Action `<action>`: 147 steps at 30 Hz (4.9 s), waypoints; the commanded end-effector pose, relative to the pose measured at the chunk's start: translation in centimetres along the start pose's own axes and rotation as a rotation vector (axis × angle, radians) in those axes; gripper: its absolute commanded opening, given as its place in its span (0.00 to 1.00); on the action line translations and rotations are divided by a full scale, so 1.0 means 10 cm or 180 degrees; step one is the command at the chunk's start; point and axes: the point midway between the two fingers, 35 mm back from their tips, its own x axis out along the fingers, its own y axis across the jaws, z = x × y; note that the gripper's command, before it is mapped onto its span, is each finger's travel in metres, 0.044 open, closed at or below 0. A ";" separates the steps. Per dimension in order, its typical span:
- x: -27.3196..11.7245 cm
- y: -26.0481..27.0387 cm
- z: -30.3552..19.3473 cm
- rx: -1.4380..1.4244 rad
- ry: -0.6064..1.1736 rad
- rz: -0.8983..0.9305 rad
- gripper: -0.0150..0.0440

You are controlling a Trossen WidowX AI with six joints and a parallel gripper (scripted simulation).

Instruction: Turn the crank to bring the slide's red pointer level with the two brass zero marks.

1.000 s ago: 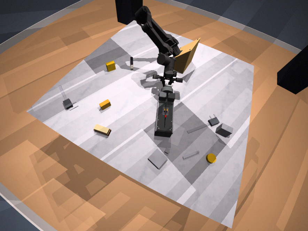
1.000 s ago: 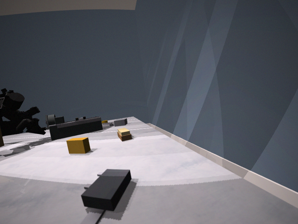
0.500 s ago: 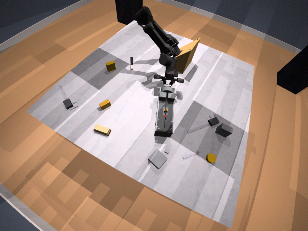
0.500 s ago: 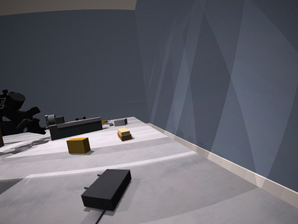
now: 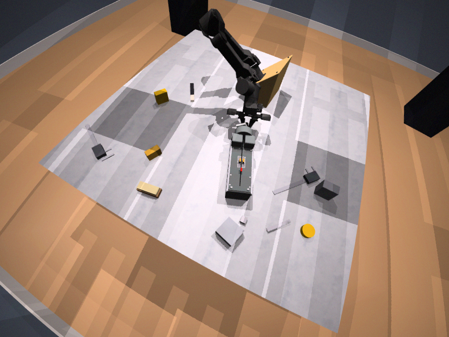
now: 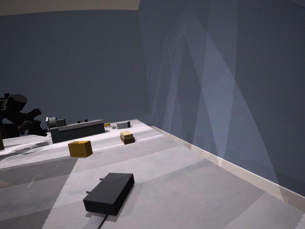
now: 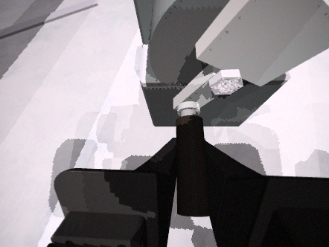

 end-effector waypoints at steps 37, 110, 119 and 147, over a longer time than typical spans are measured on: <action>-0.35 0.08 0.35 -0.0044 -0.0028 0.0058 0.25; -0.10 -0.46 0.12 -0.0054 -0.0022 0.0047 0.25; 0.00 -0.37 0.03 -0.0055 -0.0021 0.0048 0.25; 0.03 -0.03 -0.02 -0.0052 -0.0022 0.0051 0.25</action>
